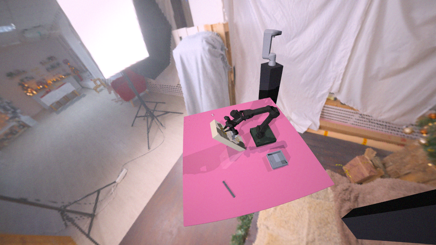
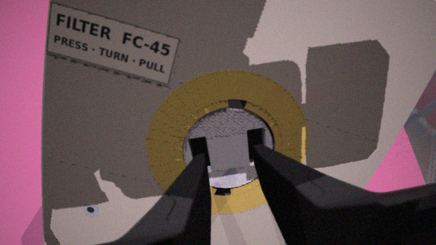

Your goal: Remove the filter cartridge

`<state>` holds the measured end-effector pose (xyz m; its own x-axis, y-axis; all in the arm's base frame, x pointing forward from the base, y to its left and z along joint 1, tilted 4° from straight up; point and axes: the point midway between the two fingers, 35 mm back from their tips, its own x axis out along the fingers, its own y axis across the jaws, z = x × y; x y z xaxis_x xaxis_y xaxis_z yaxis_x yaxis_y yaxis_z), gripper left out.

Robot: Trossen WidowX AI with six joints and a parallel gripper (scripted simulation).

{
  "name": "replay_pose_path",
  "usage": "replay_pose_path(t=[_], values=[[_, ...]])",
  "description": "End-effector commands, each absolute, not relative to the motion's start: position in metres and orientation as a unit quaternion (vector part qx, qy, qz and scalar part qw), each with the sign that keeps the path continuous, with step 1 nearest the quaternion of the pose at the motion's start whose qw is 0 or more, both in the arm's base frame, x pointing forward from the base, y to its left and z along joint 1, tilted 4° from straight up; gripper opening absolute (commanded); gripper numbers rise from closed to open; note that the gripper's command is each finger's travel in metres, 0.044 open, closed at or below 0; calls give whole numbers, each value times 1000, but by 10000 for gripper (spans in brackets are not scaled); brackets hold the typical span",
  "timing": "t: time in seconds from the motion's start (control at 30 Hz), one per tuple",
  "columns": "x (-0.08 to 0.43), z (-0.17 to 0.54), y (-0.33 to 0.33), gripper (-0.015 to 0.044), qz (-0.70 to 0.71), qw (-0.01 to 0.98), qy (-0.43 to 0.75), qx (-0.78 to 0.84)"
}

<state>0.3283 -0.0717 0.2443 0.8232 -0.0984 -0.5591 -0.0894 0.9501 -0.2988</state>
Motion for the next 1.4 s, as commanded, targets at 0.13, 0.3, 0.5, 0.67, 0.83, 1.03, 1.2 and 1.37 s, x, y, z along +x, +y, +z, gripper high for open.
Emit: replay_pose_path(t=[0.13, 0.3, 0.5, 0.67, 0.83, 1.03, 1.2, 1.37], values=[[329, 244, -73, 110, -5, 942, 298, -156], [329, 245, -73, 110, -5, 942, 298, -156], [329, 245, -73, 110, -5, 942, 298, -156], [330, 245, -73, 110, -5, 942, 298, -156], [332, 243, -73, 110, -5, 942, 298, -156], [332, 243, -73, 110, -5, 942, 298, -156], [332, 243, -73, 110, -5, 942, 298, -156], [334, 241, -73, 110, -5, 942, 298, -156]])
